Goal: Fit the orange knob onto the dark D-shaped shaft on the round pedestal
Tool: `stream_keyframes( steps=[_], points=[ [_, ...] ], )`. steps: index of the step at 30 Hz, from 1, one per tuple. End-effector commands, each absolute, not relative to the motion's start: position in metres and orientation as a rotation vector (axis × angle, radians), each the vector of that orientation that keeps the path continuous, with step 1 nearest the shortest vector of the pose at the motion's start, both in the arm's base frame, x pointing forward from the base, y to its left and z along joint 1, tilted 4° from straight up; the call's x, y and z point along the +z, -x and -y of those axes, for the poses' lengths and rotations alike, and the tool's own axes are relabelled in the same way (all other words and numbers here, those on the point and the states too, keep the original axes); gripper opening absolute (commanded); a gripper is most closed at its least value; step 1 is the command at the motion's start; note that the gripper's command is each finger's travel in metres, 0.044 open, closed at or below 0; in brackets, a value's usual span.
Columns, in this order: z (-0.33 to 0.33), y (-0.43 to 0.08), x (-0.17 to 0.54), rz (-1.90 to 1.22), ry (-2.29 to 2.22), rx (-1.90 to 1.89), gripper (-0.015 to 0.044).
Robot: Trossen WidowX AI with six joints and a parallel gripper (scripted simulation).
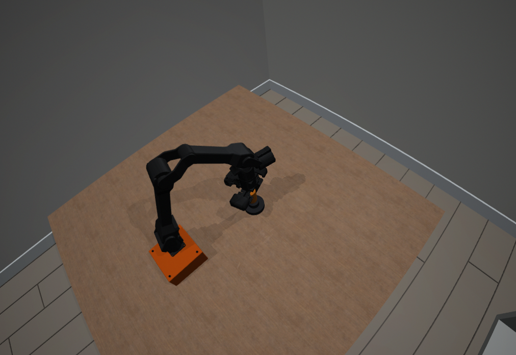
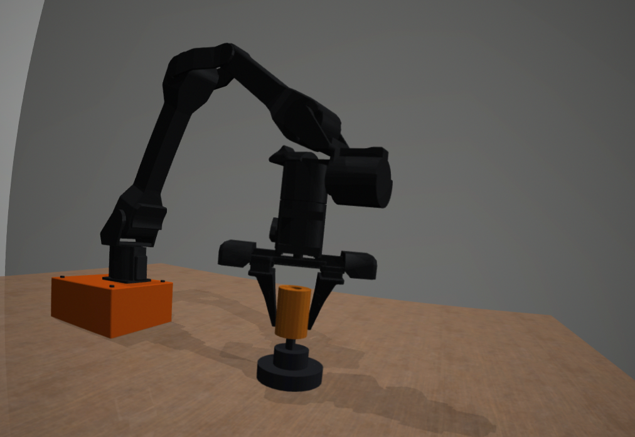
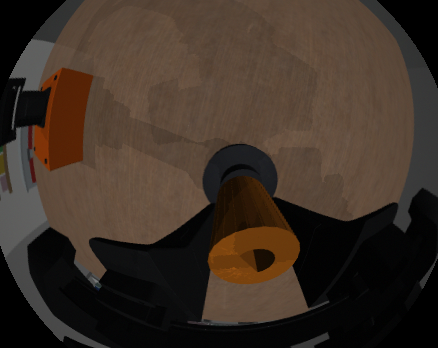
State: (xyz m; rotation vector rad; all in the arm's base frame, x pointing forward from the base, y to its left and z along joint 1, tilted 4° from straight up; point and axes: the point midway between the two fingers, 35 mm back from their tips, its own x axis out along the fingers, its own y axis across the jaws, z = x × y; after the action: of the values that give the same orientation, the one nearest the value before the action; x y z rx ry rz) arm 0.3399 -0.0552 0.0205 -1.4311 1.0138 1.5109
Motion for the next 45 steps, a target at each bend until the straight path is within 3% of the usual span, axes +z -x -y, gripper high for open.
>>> stream_keyframes(
  steps=[1,7,45],
  points=[
    [0.0553,-0.3396,0.0246,-0.995,1.455,1.525,0.0],
    [0.0555,-0.3403,0.0263,-0.873,1.581,1.652,0.0],
    [0.0553,-0.3403,0.0248,-0.835,1.617,1.689,0.0]
  ],
)
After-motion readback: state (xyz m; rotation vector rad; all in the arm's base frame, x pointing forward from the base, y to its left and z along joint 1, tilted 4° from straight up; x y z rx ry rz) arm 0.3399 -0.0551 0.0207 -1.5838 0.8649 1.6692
